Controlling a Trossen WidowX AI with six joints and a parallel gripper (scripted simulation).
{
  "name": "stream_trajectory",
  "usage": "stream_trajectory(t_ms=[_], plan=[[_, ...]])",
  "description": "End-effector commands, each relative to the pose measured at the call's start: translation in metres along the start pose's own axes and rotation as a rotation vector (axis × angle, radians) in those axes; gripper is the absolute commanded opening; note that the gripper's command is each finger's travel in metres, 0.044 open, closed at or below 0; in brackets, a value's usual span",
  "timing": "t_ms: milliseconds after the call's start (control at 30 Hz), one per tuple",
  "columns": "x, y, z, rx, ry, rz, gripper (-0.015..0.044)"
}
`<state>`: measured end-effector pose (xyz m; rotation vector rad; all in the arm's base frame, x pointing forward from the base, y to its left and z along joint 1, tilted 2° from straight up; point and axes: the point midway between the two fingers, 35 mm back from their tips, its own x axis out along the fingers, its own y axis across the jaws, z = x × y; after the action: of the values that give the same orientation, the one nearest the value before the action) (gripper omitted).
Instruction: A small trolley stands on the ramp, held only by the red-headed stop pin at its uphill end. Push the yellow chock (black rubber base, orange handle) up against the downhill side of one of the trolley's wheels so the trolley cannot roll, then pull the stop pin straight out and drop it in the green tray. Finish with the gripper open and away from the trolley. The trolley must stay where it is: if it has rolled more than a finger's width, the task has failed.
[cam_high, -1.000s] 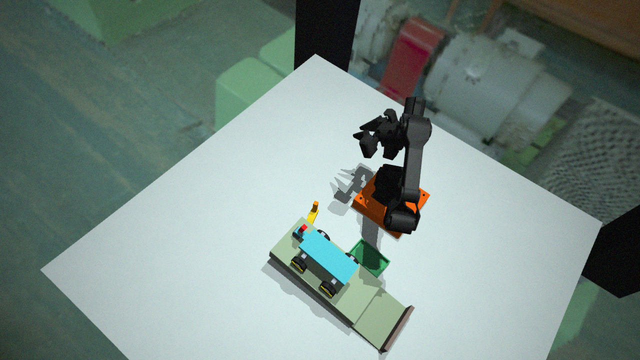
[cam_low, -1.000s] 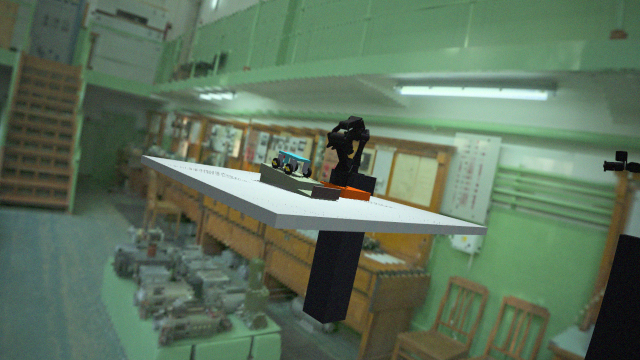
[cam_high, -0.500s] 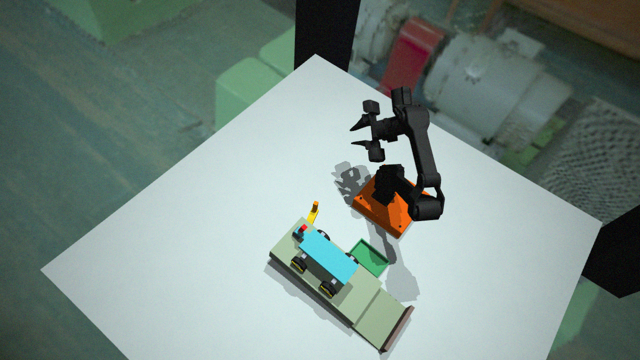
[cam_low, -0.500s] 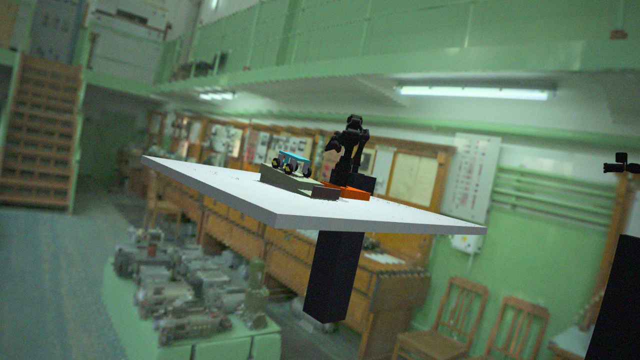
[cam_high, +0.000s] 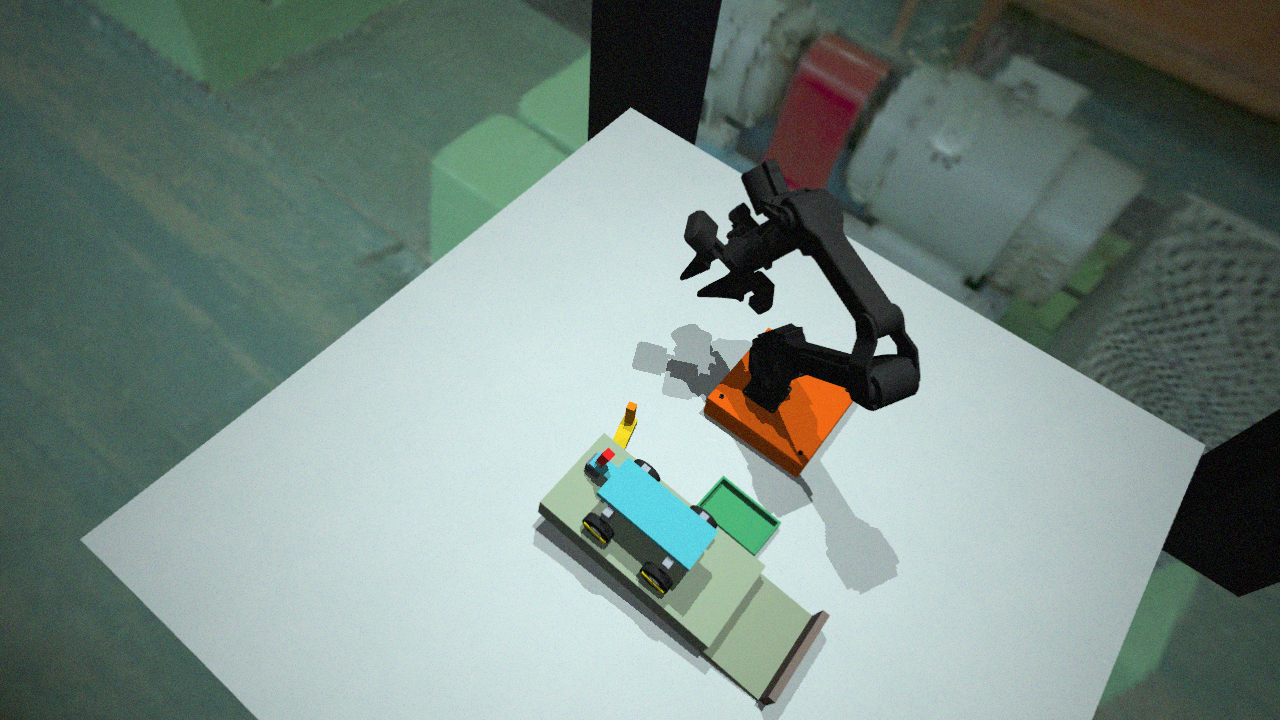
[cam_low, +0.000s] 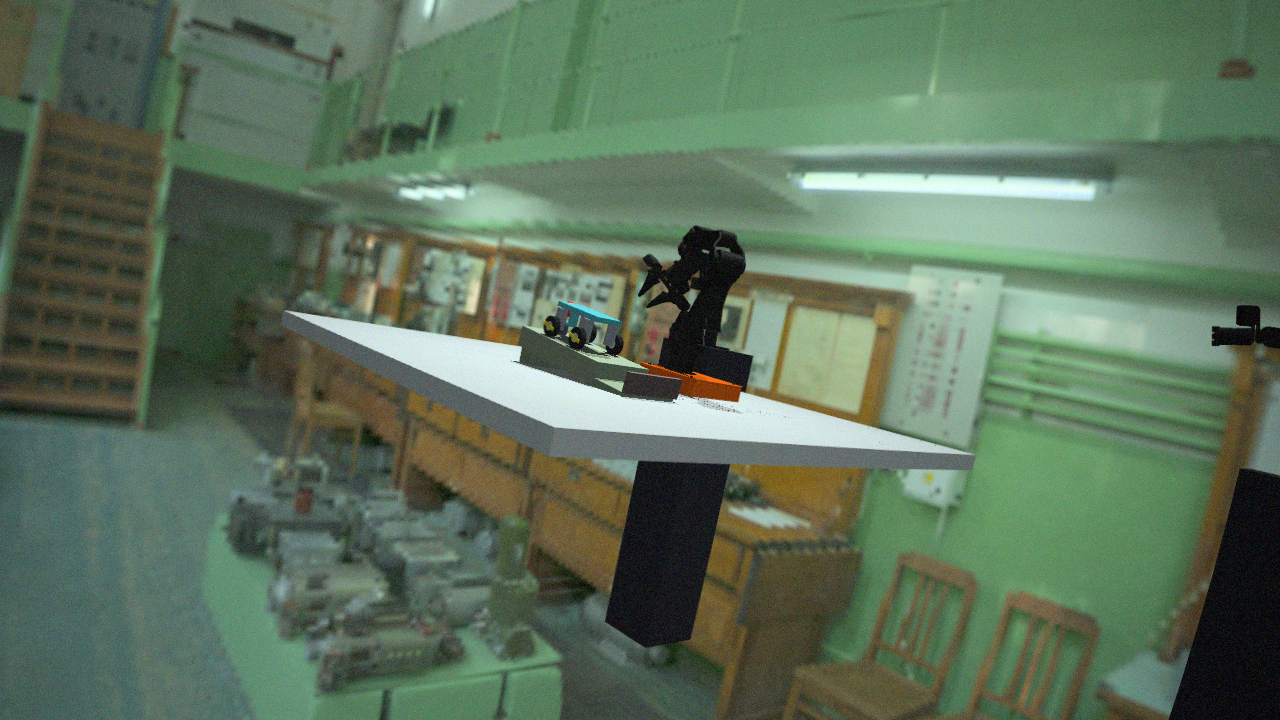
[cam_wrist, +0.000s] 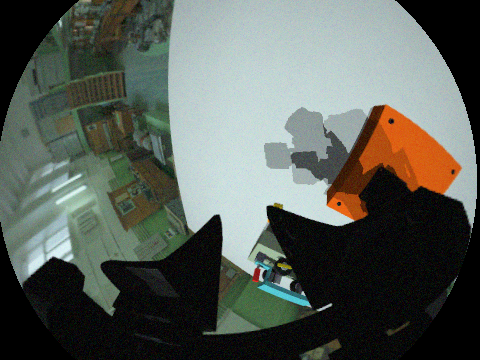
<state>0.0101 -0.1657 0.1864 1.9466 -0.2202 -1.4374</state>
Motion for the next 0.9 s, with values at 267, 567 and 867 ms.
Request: stream_trajectory(t_ms=[267,567,867], plan=[[0.021,0.008,-0.012,-0.767,0.137,-0.114,0.0190],[0.038,0.011,-0.025,-1.340,0.281,-0.150,0.0190],[0.055,0.014,-0.042,-1.917,0.455,-0.139,0.0190]])
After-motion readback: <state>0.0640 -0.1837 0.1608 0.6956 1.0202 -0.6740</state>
